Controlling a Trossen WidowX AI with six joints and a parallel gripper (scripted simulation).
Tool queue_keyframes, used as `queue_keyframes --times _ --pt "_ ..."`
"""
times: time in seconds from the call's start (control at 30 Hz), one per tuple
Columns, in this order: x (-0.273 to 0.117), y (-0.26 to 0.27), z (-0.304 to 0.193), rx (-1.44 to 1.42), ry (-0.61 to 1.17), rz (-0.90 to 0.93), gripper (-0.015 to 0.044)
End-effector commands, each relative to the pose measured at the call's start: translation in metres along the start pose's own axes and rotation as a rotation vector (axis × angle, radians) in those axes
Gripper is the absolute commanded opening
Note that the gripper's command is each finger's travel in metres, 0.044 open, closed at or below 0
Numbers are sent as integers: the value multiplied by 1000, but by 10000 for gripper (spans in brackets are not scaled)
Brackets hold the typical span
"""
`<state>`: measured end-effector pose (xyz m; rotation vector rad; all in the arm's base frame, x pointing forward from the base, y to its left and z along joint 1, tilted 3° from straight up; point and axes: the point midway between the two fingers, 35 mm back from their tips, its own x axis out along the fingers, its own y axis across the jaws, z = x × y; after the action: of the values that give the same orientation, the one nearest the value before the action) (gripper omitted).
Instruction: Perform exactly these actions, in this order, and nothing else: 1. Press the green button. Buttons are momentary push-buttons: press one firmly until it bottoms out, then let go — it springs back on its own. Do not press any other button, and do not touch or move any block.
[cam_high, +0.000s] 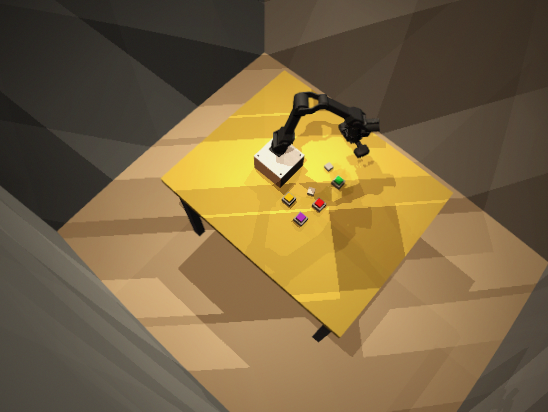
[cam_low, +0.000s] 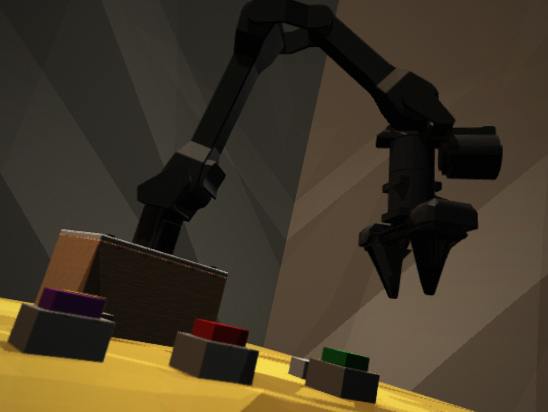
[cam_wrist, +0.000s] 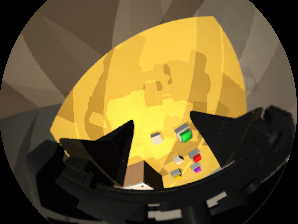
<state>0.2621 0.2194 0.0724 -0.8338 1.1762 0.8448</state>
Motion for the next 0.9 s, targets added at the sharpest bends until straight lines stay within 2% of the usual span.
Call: queue_keyframes --times 0.0,0.2,0.5,0.57,0.67,0.87 --pt "-8 -53 -48 585 69 -11 400" --pt "-16 -91 -101 1139 136 -38 400" --pt "-16 -92 -102 1154 137 -39 400" --pt "-2 -92 -103 1154 137 -39 348" --pt "42 -89 -110 1154 137 -39 269" --pt "45 -89 -110 1154 138 -39 111"
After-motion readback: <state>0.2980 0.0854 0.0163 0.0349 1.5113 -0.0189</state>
